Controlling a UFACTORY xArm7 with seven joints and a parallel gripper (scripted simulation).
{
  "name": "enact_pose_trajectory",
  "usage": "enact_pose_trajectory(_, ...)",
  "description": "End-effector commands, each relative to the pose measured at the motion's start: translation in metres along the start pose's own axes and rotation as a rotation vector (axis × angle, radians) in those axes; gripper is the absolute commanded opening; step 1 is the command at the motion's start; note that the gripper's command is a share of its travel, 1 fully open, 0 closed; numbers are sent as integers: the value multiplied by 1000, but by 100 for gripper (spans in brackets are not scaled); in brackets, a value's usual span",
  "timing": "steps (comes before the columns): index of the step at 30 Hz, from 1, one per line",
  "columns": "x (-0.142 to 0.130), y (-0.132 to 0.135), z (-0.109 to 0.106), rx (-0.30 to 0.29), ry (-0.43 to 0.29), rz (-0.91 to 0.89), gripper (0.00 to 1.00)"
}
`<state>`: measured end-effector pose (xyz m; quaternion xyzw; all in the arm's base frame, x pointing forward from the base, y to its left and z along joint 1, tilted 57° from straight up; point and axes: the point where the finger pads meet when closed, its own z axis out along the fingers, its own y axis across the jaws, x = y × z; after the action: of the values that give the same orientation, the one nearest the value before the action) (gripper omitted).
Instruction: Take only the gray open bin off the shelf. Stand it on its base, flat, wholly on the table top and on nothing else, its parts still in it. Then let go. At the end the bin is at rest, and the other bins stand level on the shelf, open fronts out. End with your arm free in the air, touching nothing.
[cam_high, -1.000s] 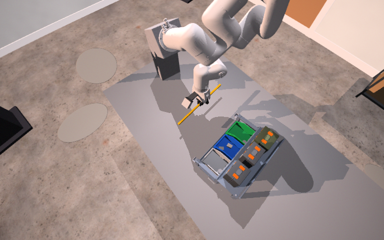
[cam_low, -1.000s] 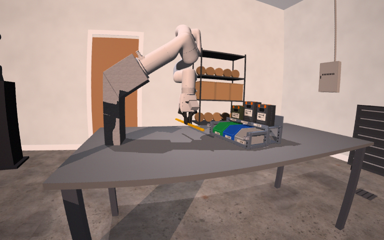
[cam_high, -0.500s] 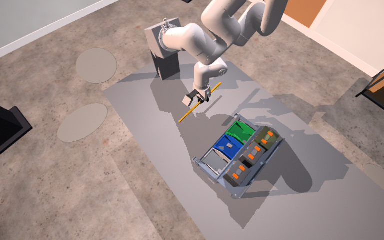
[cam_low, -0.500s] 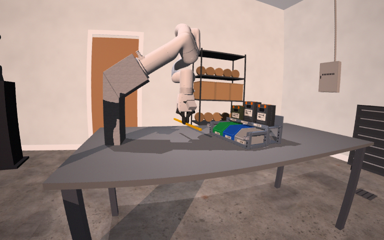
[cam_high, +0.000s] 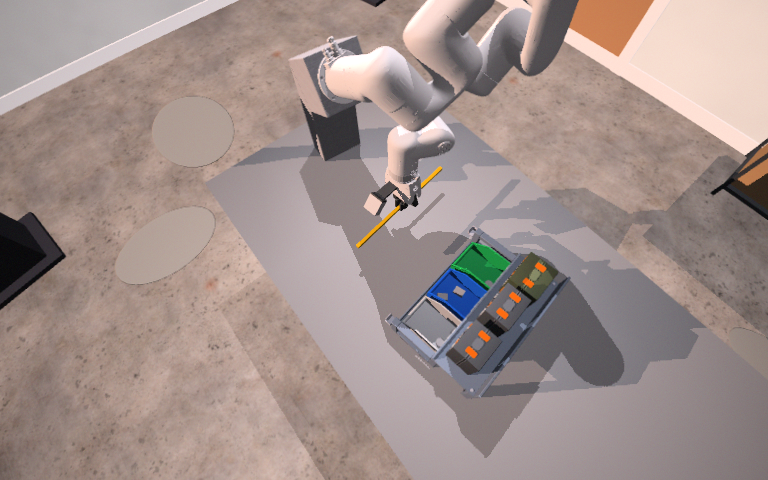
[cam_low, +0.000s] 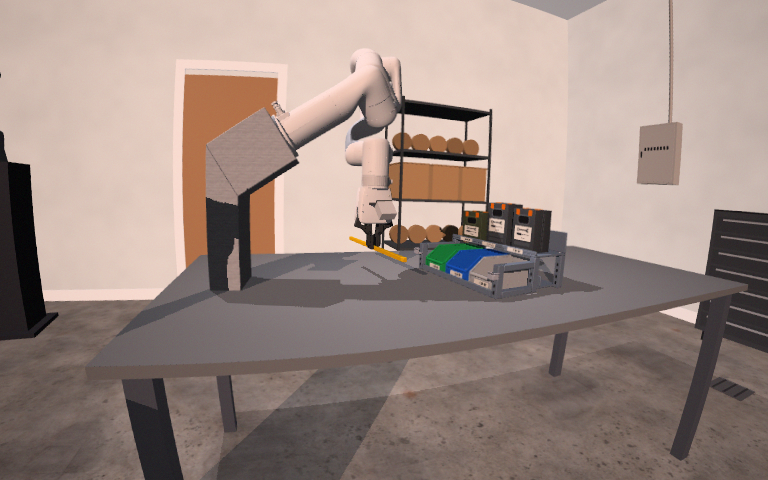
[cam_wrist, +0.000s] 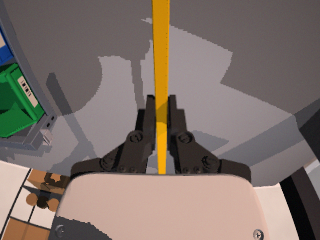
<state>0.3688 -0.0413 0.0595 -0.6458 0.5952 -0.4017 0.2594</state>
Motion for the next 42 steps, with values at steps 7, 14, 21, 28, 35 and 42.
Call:
enact_pose_trajectory(7,1,0,0,0,0,0,0)
enact_pose_trajectory(14,4,-2,0,0,0,0,0)
enact_pose_trajectory(21,4,-2,0,0,0,0,0)
enact_pose_trajectory(28,7,-3,0,0,0,0,0)
enact_pose_trajectory(35,7,-3,0,0,0,0,0)
enact_pose_trajectory(42,7,-3,8,0,0,0,0)
